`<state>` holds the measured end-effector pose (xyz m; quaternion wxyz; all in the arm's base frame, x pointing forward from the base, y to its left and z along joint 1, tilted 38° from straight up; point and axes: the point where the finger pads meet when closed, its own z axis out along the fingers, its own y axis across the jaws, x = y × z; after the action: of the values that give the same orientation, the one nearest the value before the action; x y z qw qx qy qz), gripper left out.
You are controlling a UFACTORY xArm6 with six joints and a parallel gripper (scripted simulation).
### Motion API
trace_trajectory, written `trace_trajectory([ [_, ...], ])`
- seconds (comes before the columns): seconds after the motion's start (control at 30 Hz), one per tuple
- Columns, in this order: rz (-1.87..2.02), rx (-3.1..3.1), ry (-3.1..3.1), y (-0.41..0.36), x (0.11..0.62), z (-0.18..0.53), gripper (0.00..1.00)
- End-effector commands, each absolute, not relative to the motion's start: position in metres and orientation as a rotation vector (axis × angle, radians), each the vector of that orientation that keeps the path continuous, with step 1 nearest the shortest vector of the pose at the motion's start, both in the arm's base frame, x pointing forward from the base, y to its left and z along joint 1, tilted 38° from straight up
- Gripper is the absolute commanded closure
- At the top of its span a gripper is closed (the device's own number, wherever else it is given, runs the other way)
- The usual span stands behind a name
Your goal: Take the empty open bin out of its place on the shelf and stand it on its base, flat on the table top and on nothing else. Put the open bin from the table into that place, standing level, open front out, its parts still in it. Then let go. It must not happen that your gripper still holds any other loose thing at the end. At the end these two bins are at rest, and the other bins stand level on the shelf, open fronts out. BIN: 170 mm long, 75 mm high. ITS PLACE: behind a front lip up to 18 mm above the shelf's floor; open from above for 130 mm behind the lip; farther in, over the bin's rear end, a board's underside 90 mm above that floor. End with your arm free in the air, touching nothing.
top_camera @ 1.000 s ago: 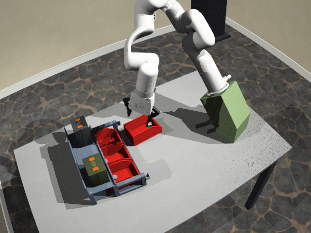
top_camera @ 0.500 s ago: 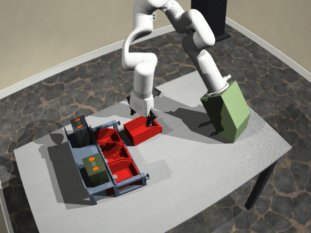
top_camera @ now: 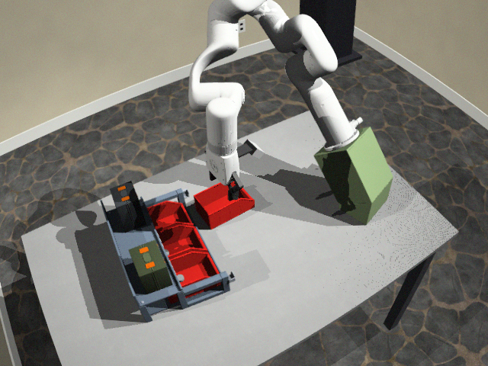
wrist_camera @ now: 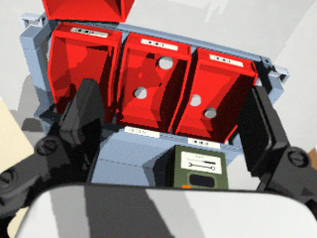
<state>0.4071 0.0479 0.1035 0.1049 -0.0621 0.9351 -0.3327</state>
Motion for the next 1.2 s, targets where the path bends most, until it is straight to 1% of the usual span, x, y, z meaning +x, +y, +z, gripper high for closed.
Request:
trace_trajectory([
  [0.0,-0.949,-0.088,2.760,0.0520,0.4072,0.1036,0.00],
  [0.53,-0.903,0.054,2.765,0.0571,0.4062,0.1025,0.00],
  [1.17,-0.896,0.078,2.765,0.0580,0.4060,0.1023,0.00],
])
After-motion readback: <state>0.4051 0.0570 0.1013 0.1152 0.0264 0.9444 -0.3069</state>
